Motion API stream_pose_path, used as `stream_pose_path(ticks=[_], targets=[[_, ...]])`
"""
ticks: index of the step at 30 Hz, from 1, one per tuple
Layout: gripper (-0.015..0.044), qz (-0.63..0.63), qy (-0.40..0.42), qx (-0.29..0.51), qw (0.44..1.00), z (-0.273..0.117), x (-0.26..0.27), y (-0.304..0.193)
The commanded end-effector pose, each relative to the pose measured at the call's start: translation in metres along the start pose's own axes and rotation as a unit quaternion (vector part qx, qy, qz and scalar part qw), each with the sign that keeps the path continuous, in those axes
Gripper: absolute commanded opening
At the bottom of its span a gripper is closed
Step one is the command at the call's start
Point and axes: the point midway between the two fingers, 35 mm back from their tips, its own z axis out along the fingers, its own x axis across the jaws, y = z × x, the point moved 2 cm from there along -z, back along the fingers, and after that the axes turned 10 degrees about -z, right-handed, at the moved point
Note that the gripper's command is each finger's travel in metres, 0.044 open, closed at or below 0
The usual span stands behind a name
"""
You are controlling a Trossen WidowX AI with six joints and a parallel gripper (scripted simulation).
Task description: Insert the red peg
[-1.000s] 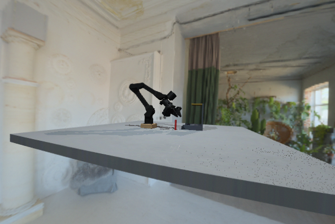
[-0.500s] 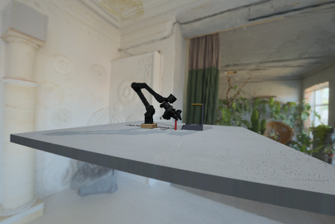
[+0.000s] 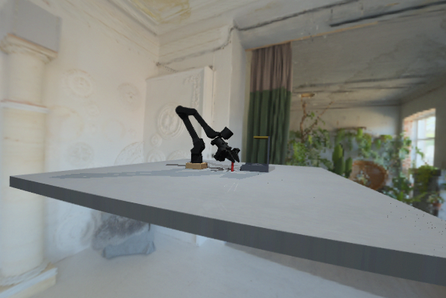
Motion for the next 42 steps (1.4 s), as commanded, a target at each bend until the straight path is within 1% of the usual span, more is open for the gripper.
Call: stream_pose_path(ticks=[1,9,16,21,27,42], targets=[[0.0220,-0.001,0.003,-0.005,1.000,0.004,0.001,0.009],[0.0220,-0.001,0.003,-0.005,1.000,0.004,0.001,0.010],[0.0036,-0.002,0.000,-0.002,1.000,0.003,0.000,0.007],[0.0003,-0.002,0.000,-0.002,1.000,0.003,0.000,0.007],[0.0000,-0.002,0.000,-0.003,1.000,0.002,0.000,0.004],[0.0000,-0.001,0.002,-0.004,1.000,-0.016,0.003,-0.020]])
